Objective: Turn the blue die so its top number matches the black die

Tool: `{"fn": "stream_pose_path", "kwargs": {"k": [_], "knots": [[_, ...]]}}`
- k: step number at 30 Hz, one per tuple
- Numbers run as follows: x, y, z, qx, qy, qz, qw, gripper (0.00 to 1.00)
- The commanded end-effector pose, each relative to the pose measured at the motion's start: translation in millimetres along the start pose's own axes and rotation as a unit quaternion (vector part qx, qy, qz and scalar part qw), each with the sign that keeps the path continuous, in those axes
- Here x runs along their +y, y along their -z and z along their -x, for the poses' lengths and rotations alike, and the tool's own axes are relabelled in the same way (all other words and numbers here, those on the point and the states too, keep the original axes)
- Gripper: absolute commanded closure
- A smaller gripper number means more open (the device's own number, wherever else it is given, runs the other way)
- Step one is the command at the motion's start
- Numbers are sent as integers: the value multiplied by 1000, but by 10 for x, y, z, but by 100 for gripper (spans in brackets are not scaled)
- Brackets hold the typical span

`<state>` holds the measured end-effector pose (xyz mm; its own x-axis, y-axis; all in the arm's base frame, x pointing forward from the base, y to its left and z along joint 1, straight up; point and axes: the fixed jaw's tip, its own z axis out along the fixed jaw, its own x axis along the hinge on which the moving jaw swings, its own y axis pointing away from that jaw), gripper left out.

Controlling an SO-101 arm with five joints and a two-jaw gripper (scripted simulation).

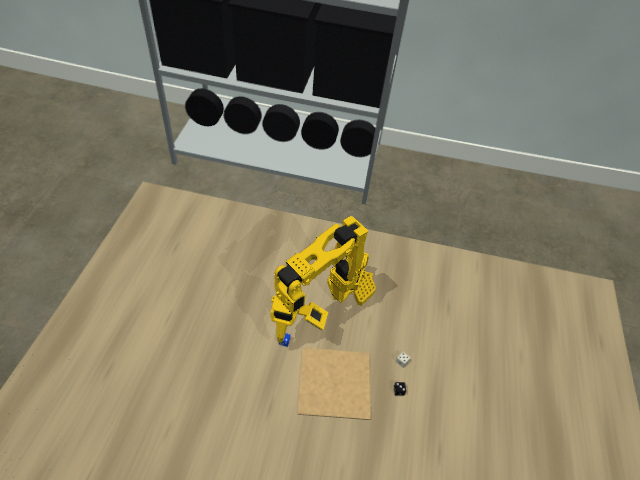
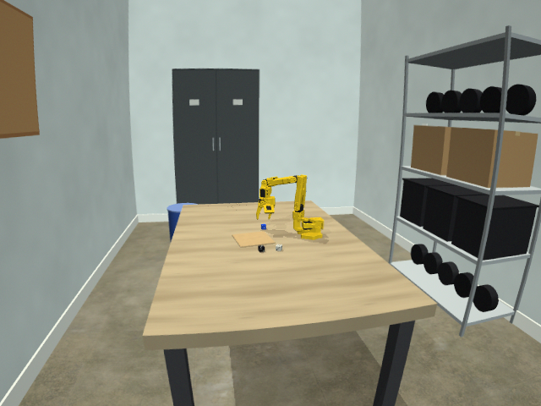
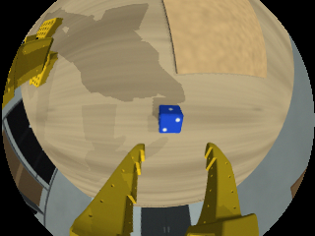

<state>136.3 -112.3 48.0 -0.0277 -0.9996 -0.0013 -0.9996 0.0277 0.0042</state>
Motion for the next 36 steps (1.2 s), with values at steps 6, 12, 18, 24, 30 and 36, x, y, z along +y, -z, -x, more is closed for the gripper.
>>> {"fn": "stream_pose_path", "kwargs": {"k": [6, 12, 18, 24, 30, 36], "knots": [[-87, -19, -69, 23, 1, -33, 999, 72], [-92, -131, -73, 23, 1, -33, 999, 72], [-92, -194, -73, 23, 1, -33, 999, 72], [-90, -254, -71, 23, 1, -33, 999, 72], [-89, -273, -71, 23, 1, -33, 999, 72], [-89, -273, -70, 23, 1, -33, 999, 72]]}}
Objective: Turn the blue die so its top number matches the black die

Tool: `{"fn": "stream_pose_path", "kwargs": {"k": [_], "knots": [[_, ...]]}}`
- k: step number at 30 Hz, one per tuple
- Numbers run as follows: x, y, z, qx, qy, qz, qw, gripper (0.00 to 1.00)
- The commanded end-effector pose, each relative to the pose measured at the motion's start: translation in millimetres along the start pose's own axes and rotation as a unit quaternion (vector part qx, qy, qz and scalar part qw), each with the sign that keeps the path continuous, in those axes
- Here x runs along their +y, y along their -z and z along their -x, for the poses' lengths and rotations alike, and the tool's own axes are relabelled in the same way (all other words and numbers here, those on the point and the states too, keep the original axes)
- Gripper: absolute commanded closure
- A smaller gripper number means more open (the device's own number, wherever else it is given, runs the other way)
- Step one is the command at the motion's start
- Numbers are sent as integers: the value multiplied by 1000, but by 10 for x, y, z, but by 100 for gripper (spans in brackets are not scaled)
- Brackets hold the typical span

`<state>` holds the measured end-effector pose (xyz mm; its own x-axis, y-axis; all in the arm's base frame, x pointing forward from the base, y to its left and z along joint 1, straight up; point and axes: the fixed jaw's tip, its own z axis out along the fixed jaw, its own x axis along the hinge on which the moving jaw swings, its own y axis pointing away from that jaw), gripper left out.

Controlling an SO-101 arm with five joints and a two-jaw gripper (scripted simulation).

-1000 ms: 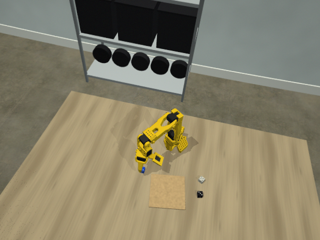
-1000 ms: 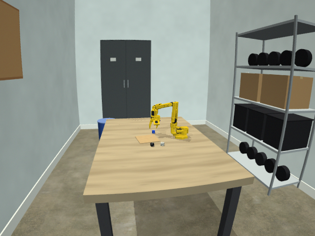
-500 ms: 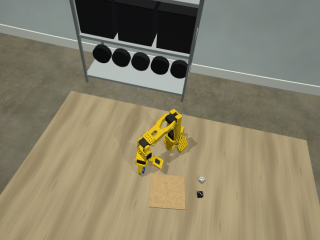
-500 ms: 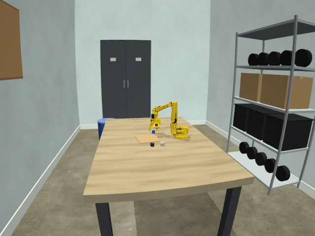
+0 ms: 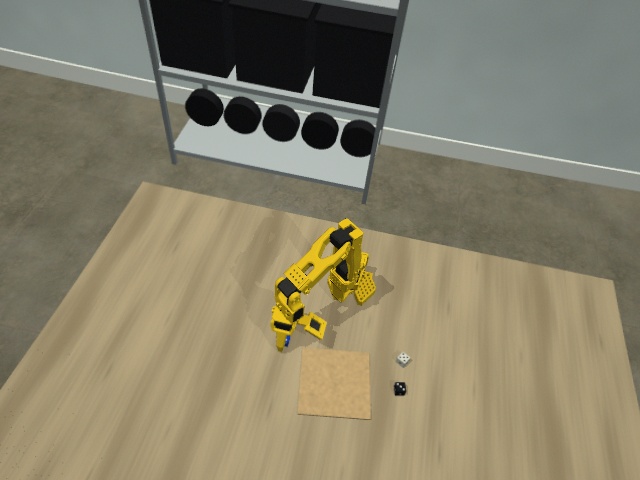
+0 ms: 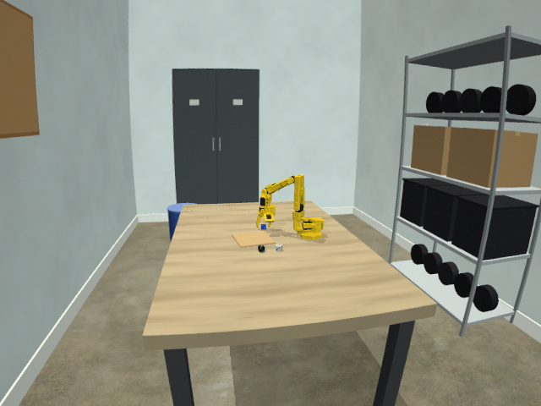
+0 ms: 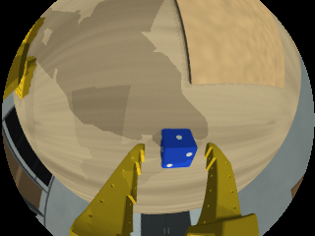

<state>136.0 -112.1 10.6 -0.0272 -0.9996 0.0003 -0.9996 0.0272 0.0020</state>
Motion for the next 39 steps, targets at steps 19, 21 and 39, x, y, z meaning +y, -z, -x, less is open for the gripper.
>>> {"fn": "stream_pose_path", "kwargs": {"k": [19, 21, 39], "knots": [[-131, 102, -71, 22, 1, -32, 999, 79], [-140, 102, -71, 22, 1, -32, 999, 80], [-198, 103, -68, 21, 1, -32, 999, 90]]}}
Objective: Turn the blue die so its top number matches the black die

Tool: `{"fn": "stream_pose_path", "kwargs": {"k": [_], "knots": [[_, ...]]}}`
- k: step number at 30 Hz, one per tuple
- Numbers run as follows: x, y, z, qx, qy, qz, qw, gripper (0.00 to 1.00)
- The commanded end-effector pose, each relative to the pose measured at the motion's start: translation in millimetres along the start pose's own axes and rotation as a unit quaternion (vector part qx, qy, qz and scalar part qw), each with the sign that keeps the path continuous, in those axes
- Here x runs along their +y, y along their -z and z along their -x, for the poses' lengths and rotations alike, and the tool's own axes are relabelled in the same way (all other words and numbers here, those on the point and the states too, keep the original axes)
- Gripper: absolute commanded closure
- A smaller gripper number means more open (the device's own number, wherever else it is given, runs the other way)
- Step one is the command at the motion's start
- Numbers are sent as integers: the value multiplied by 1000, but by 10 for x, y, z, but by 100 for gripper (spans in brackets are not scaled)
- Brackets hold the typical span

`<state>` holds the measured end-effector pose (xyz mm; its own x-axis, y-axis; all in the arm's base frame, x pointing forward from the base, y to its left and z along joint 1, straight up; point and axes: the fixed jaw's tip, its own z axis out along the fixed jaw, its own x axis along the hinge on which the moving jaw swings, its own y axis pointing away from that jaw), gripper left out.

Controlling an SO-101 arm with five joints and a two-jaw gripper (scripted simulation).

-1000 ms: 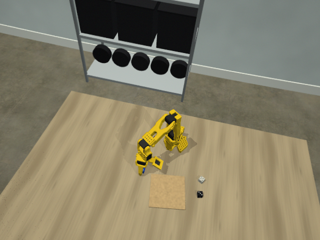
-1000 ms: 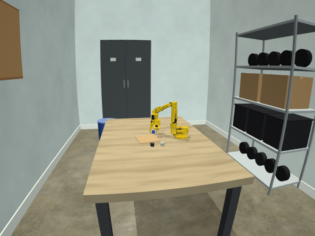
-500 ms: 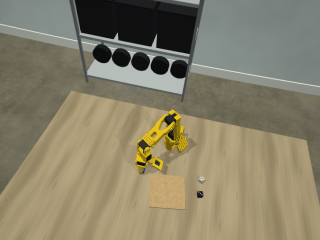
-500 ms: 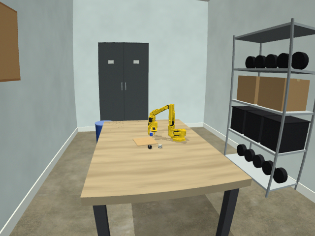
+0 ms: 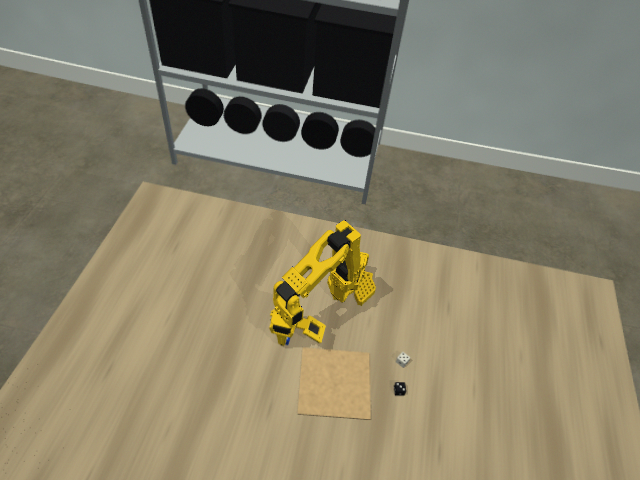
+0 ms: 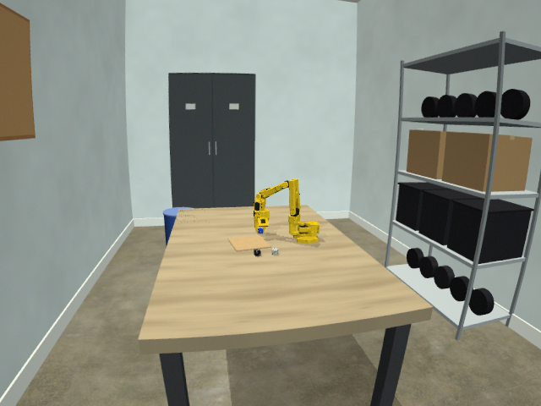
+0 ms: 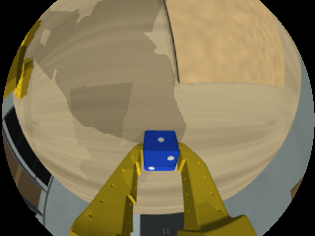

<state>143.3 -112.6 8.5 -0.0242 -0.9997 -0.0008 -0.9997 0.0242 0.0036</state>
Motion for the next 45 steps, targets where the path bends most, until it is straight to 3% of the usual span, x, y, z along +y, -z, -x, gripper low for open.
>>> {"fn": "stream_pose_path", "kwargs": {"k": [1, 31, 45], "knots": [[-126, 124, -66, 22, 0, -33, 999, 90], [-130, 134, -66, 22, 0, -33, 999, 100], [-118, 406, -67, 22, 0, -33, 999, 100]]}}
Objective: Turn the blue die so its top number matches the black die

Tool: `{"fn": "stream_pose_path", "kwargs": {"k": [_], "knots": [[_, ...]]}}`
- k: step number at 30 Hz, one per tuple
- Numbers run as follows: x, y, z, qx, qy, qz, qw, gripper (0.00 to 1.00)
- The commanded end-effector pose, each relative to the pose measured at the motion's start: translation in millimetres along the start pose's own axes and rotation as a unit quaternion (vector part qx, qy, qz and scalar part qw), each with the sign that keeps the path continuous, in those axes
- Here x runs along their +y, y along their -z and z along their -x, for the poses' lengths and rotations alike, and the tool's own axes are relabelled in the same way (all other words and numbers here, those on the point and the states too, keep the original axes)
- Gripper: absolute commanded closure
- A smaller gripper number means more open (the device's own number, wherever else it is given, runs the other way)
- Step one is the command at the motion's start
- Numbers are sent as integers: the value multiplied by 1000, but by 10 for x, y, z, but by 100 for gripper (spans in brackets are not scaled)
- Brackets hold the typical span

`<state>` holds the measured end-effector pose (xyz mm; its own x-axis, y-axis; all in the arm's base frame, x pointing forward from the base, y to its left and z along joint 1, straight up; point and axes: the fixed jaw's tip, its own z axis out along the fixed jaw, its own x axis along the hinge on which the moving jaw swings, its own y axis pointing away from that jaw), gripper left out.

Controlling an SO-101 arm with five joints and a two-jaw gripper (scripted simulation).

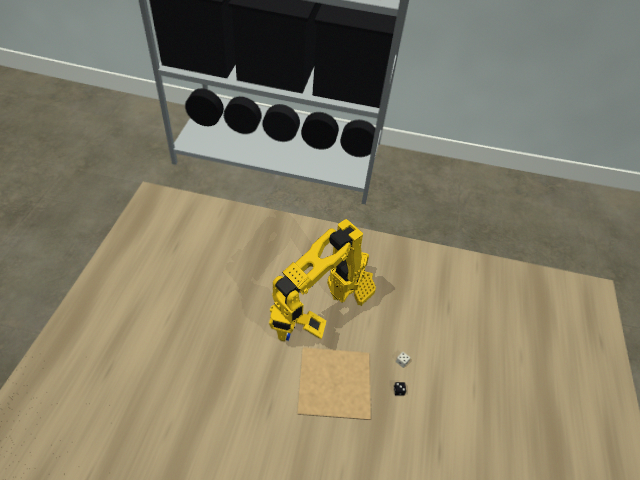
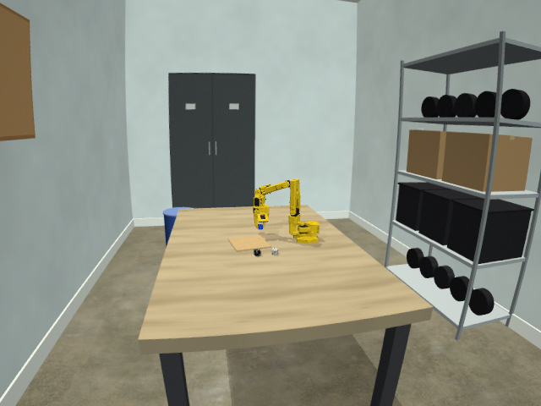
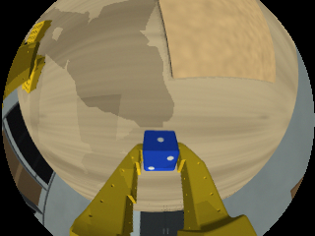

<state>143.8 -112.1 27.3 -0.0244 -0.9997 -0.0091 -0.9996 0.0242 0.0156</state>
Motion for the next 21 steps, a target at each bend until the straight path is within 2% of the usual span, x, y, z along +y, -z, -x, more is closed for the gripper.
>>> {"fn": "stream_pose_path", "kwargs": {"k": [1, 9, 21], "knots": [[-107, 251, -69, 26, 0, -39, 999, 100], [-74, 424, -51, 26, 0, -39, 999, 100], [-69, 442, -49, 26, 0, -39, 999, 100]]}}
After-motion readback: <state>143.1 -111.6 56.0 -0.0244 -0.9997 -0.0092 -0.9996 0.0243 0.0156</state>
